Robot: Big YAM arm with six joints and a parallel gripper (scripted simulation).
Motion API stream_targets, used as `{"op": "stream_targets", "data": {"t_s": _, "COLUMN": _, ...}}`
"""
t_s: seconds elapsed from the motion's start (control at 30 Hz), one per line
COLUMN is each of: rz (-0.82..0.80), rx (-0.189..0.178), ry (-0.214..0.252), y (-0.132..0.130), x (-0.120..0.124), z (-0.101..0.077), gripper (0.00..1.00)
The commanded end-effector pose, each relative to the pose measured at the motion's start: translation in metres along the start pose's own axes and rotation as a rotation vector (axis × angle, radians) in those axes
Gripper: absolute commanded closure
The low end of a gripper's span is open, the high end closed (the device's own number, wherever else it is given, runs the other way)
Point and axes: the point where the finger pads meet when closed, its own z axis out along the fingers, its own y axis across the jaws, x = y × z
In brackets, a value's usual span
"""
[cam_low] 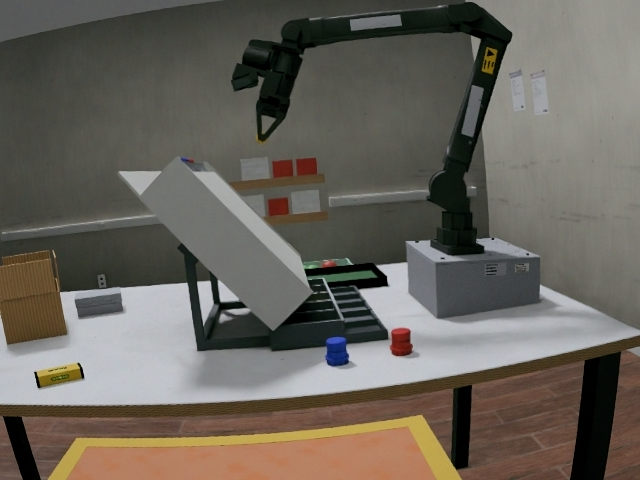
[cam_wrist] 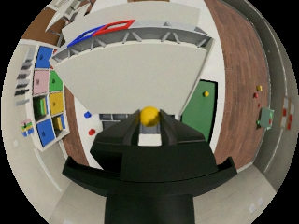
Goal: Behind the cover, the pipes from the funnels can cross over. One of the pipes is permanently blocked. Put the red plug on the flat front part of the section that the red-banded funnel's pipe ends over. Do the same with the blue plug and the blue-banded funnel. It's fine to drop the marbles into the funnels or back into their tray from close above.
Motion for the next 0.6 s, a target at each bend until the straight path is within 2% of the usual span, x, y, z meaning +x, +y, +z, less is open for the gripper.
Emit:
{"op": "stream_targets", "data": {"t_s": 0.0, "rz": -0.005, "rx": 0.016, "ry": -0.057, "y": -0.0009, "x": -0.0207, "z": -0.0193, "gripper": 1.0}}
{"op": "stream_targets", "data": {"t_s": 0.57, "rz": -0.005, "rx": 0.016, "ry": -0.057, "y": -0.0012, "x": -0.0269, "z": -0.0249, "gripper": 1.0}}
